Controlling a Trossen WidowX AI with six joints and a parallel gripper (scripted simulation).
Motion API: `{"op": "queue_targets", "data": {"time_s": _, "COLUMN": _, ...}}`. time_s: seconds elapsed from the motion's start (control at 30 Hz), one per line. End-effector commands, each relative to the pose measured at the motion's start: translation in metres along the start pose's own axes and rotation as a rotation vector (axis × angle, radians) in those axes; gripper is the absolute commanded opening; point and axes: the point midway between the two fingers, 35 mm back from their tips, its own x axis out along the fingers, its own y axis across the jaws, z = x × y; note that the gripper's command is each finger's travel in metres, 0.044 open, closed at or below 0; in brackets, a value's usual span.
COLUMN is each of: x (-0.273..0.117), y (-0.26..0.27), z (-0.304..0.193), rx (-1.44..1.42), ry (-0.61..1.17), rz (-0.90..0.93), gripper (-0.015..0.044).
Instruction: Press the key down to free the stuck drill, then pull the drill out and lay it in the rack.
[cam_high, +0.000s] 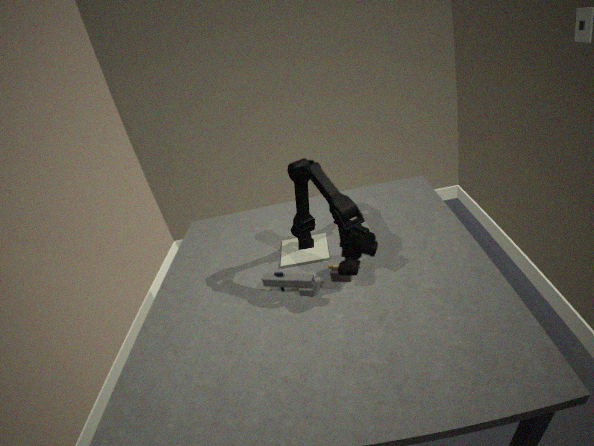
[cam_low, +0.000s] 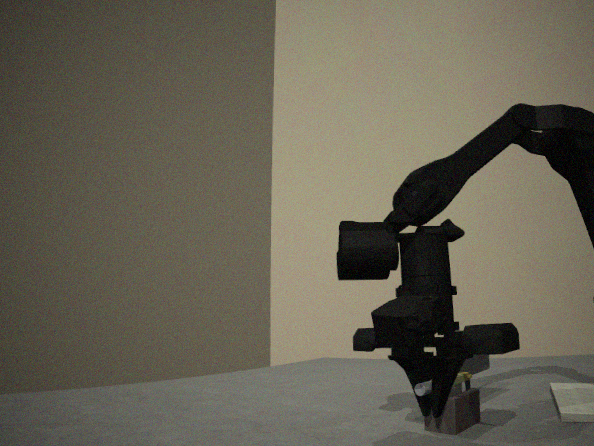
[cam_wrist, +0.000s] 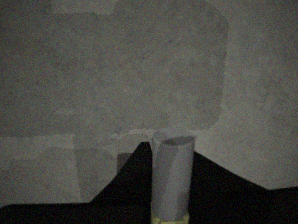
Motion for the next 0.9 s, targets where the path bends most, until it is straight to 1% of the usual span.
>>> {"op": "queue_targets", "data": {"time_s": 0.0, "x": 0.006, "y": 0.000, "z": 0.000, "rx": 0.005, "ry": 0.003, "rz": 0.005, "gripper": 0.0000}}
{"op": "queue_targets", "data": {"time_s": 0.87, "x": 0.022, "y": 0.002, "z": -0.001, "rx": 0.005, "ry": 0.003, "rz": 0.005, "gripper": 0.0000}}
